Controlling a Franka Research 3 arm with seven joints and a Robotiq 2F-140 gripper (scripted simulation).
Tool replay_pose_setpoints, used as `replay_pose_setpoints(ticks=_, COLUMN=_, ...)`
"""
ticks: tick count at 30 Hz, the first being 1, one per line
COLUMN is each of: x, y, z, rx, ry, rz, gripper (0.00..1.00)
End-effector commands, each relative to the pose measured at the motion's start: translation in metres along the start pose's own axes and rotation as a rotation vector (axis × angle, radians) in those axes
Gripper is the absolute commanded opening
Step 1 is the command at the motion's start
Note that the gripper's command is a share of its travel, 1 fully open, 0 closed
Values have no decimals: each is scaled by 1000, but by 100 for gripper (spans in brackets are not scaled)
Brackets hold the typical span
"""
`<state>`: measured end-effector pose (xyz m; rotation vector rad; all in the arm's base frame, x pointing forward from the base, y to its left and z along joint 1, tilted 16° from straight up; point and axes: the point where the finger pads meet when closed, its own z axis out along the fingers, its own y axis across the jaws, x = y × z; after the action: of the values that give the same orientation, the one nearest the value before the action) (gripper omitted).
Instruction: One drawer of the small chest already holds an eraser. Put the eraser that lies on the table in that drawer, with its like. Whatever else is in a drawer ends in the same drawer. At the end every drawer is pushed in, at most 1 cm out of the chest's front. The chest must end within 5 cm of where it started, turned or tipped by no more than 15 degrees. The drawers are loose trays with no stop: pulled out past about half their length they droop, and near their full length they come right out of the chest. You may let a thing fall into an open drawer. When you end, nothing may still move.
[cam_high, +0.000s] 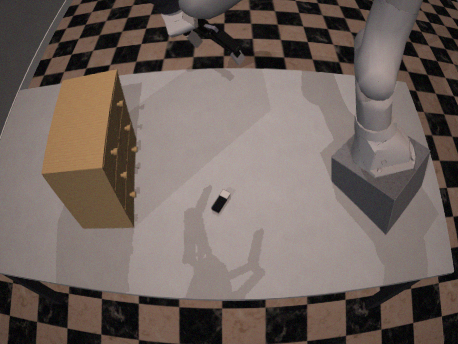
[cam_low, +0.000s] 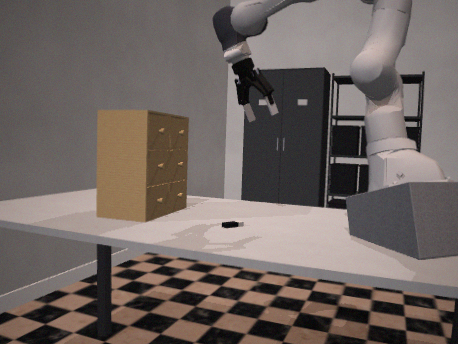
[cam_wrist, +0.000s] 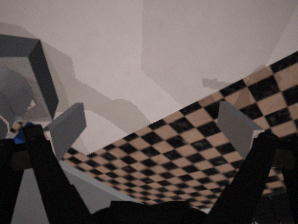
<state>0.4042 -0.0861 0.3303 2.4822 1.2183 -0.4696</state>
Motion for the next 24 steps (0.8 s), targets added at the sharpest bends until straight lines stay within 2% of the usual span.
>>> replay_pose_setpoints(ticks=1, x=5, y=1, z=-1, rx=0, ry=34, rz=-124, gripper=100)
replay_pose_setpoints(ticks=2, x=15, y=-7, z=-15, rx=-33, ry=93, rz=-217, gripper=100)
replay_pose_setpoints(ticks=6, x=15, y=-7, z=-15, rx=-33, ry=93, rz=-217, gripper=100)
replay_pose_setpoints(ticks=7, x=23, y=-14, z=-28, rx=-66, ry=144, rz=-299, gripper=100)
replay_pose_setpoints(ticks=11, x=23, y=-14, z=-28, rx=-66, ry=144, rz=-299, gripper=100)
replay_pose_setpoints(ticks=12, x=31, y=-21, z=-40, rx=-99, ry=188, rz=-372, gripper=100)
replay_pose_setpoints(ticks=15, x=31, y=-21, z=-40, rx=-99, ry=188, rz=-372, gripper=100)
replay_pose_setpoints(ticks=16, x=37, y=-27, z=-51, rx=-130, ry=225, rz=-437, gripper=100)
replay_pose_setpoints(ticks=19, x=37, y=-27, z=-51, rx=-130, ry=225, rz=-437, gripper=100)
replay_pose_setpoints(ticks=20, x=42, y=-32, z=-61, rx=-159, ry=257, rz=-493, gripper=100)
replay_pose_setpoints(ticks=22, x=42, y=-32, z=-61, rx=-159, ry=257, rz=-493, gripper=100)
replay_pose_setpoints(ticks=23, x=46, y=-37, z=-69, rx=-185, ry=284, rz=-540, gripper=100)
replay_pose_setpoints(ticks=24, x=46, y=-37, z=-69, rx=-185, ry=284, rz=-540, gripper=100)
